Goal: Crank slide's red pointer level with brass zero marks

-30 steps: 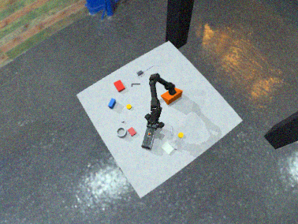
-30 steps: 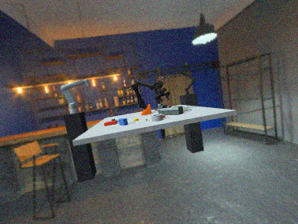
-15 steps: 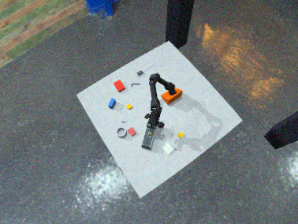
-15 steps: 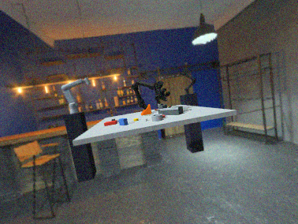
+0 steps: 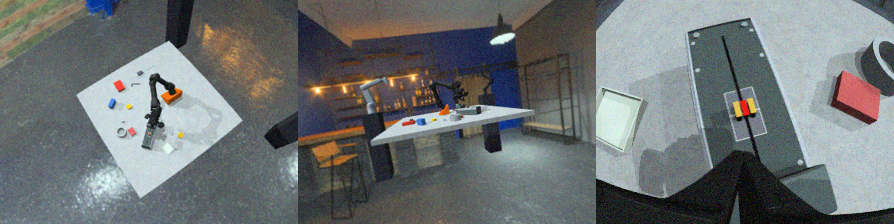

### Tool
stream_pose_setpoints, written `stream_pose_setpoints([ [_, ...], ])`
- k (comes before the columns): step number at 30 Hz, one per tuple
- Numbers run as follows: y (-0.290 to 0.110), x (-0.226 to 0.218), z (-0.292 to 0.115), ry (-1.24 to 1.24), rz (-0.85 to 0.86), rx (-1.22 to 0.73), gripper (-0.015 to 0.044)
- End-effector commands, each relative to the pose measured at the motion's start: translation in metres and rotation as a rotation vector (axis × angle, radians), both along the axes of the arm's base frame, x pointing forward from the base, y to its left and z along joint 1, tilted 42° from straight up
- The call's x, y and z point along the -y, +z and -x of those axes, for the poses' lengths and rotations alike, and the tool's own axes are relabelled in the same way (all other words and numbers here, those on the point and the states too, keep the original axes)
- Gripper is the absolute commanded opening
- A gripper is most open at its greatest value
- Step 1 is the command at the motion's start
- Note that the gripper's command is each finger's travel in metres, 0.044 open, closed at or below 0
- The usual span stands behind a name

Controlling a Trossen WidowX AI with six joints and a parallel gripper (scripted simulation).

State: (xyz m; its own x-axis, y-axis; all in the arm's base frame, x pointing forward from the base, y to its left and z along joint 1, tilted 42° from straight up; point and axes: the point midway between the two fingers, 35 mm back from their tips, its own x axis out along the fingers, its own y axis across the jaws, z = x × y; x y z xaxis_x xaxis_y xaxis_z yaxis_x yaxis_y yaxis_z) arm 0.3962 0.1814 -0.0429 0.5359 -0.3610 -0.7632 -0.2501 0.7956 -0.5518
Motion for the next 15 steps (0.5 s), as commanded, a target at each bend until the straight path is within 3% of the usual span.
stream_pose_setpoints([
  [1,0.0,0.0001,0.0,0.0,0.0,0.0,0.0],
  [2,0.0,0.0001,0.0,0.0,0.0,0.0,0.0],
  [15,0.0,0.0001,0.0,0.0,0.0,0.0,0.0341],
])
